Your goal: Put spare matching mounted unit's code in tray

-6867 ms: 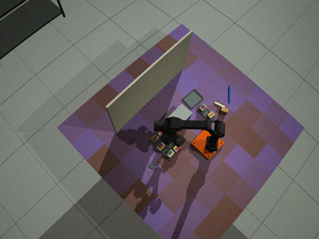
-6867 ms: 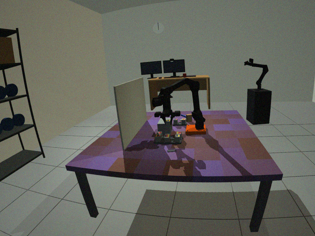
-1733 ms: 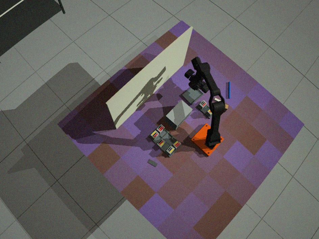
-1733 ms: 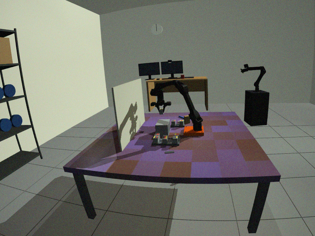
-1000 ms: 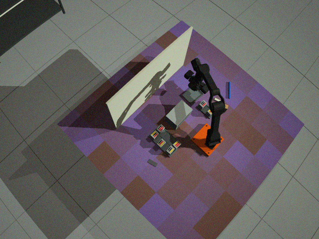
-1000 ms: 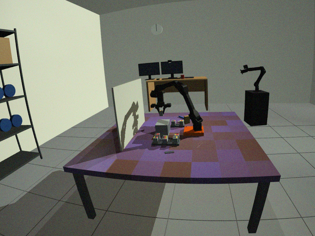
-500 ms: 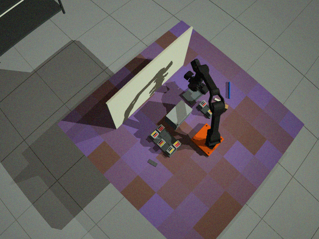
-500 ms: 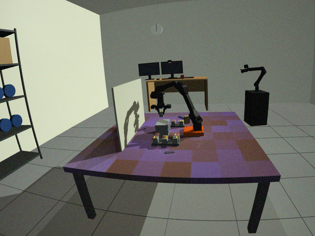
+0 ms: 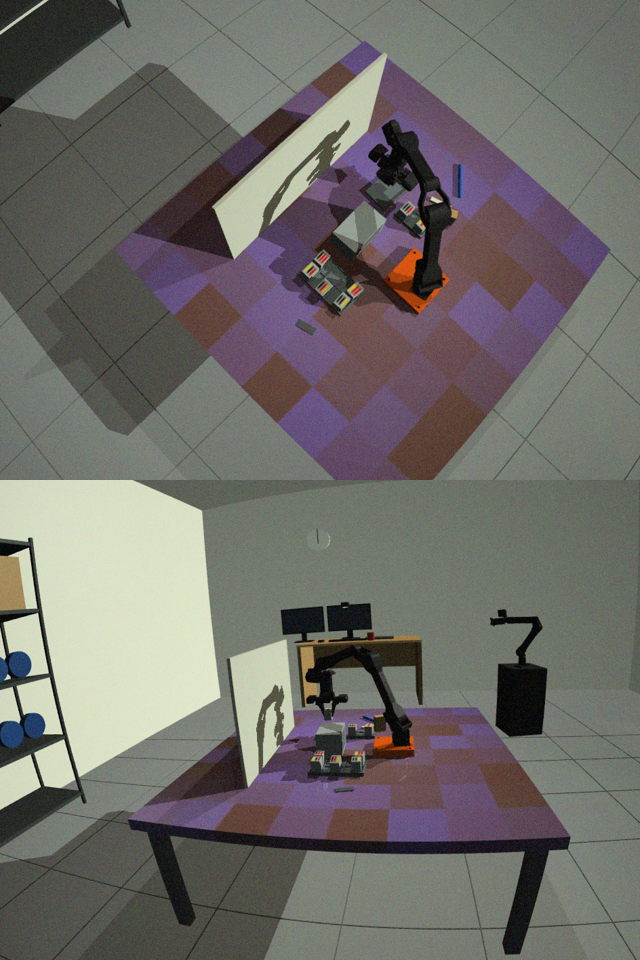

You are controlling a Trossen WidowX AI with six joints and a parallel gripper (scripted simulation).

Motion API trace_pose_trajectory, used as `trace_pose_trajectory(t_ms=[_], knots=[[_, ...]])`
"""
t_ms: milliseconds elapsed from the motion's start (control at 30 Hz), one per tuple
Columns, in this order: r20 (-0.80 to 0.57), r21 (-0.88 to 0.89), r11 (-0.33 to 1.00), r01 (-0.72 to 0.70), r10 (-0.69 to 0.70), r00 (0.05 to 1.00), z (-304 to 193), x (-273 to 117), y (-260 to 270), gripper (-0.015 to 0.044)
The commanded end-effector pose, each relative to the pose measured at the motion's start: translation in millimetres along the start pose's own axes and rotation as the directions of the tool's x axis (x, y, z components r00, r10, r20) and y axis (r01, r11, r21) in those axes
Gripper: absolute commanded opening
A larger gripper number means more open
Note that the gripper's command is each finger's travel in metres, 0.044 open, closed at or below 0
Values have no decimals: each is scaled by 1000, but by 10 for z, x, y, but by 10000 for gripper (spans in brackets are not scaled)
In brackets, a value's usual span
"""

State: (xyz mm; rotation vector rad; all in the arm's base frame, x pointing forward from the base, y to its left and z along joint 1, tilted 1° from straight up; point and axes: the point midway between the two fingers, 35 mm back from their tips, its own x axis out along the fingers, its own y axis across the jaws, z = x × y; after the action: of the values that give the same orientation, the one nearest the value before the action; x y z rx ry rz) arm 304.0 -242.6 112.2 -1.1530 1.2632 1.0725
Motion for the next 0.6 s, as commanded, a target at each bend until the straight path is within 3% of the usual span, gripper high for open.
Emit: trace_pose_trajectory(t_ms=[0, 567], knots=[[7, -5, 1000, -1, 1, 1000, 14, 40, 7, 0], [7, -5, 1000, -1, 1, 1000, 19, 158, 14, 0]])
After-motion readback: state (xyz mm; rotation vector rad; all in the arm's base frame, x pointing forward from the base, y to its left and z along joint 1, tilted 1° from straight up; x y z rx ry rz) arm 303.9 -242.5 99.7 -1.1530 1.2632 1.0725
